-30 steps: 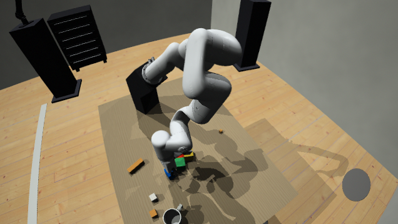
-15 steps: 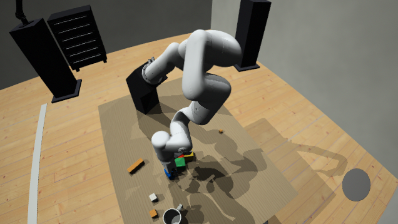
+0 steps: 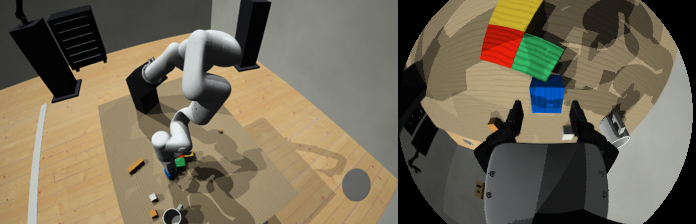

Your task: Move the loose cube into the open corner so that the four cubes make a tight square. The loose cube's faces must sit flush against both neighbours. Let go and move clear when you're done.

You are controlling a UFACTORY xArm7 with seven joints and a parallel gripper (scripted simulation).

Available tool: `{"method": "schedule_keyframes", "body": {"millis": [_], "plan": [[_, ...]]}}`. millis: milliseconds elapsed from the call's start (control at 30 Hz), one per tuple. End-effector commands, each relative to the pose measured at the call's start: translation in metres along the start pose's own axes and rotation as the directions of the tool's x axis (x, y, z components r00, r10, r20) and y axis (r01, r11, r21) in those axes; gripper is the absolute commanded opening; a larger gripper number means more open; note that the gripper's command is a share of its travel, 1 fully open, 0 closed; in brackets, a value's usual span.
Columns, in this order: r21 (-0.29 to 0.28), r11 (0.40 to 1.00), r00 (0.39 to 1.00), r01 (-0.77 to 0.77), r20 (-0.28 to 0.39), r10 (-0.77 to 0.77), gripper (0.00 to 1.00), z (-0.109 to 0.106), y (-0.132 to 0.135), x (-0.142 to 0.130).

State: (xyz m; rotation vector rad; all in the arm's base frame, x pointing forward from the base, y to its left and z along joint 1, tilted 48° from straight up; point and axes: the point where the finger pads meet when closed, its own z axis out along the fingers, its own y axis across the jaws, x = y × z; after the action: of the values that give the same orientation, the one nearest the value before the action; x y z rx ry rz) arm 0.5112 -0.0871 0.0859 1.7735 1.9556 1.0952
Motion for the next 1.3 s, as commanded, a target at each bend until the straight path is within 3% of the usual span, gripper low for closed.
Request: {"method": "schedule_keyframes", "body": {"millis": [0,1267], "plan": [[-0.001,1.0,1.0,0.0,0.003,0.0,0.83,-0.0009,0.0009,-0.0019],[-0.001,1.0,1.0,0.0,0.003,0.0,0.83,0.0081,0.0012,-0.0025]]}}
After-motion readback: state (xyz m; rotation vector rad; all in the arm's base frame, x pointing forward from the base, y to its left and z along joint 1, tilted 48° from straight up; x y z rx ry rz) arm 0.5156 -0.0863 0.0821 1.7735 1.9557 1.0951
